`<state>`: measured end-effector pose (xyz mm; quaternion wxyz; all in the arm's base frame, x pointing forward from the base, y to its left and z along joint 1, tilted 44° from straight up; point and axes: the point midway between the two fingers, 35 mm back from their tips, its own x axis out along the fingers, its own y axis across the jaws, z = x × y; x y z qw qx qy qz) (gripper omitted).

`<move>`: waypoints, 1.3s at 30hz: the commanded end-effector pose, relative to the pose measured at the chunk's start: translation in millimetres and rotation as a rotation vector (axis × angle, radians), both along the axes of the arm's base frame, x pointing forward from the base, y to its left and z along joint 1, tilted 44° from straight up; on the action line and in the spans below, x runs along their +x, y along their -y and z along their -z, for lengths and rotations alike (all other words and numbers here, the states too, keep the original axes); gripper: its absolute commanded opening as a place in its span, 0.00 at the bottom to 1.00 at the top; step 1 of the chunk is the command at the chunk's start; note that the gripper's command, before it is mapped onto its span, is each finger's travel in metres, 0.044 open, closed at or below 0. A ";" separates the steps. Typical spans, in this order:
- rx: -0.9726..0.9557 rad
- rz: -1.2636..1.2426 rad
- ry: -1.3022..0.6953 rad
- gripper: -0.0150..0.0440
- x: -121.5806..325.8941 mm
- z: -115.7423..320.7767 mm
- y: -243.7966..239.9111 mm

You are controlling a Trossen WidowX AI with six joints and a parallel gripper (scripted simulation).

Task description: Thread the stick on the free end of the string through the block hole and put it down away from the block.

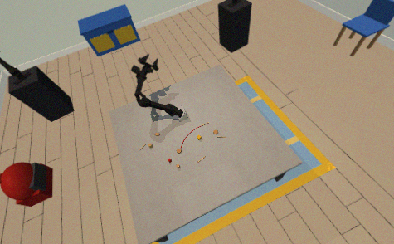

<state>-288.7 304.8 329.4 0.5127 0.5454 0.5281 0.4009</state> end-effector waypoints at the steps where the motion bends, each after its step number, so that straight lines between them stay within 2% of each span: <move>1: -0.103 0.079 0.273 1.00 36.0 27.7 -41.7; 12: -0.619 0.221 0.970 1.00 194.6 107.9 -125.3; 21: -1.198 0.130 1.310 1.00 348.8 170.8 -126.6; 30: -1.765 -0.232 1.376 1.00 489.1 228.3 -62.2; 35: -1.999 -0.550 1.282 1.00 551.5 257.4 -1.1; 39: -2.106 -0.859 1.150 1.00 588.1 279.7 57.4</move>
